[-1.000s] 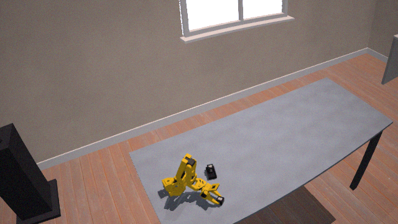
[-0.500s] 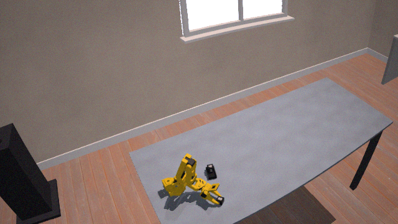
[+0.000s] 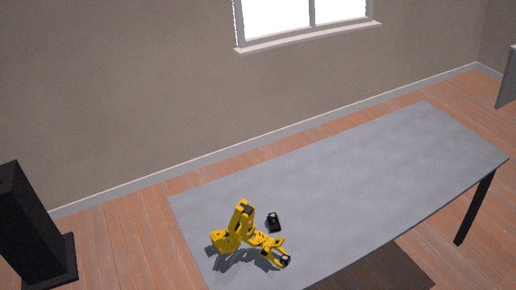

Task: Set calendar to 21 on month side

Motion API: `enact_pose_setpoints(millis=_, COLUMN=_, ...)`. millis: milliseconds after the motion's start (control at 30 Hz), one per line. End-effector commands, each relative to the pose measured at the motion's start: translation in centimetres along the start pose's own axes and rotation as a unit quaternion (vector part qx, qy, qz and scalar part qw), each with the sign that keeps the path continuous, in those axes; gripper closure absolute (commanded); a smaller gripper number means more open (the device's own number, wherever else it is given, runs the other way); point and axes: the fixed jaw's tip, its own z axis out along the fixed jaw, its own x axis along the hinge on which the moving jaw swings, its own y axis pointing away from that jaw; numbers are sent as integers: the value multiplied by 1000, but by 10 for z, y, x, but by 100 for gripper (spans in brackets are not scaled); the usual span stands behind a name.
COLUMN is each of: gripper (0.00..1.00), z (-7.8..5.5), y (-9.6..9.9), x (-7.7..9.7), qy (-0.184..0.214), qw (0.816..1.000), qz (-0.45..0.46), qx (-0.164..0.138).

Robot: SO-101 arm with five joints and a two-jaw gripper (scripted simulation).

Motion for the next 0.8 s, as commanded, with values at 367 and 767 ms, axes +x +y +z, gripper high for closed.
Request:
enact_pose_setpoints(millis=367, gripper=64, z=2, y=-1, x=-6, qy=-17, qw=1000, qz=-3, qx=3)
enact_pose_setpoints(millis=767, gripper=64, z=1, y=-1, x=-21, qy=-17, qw=1000, qz=-3, qx=3)
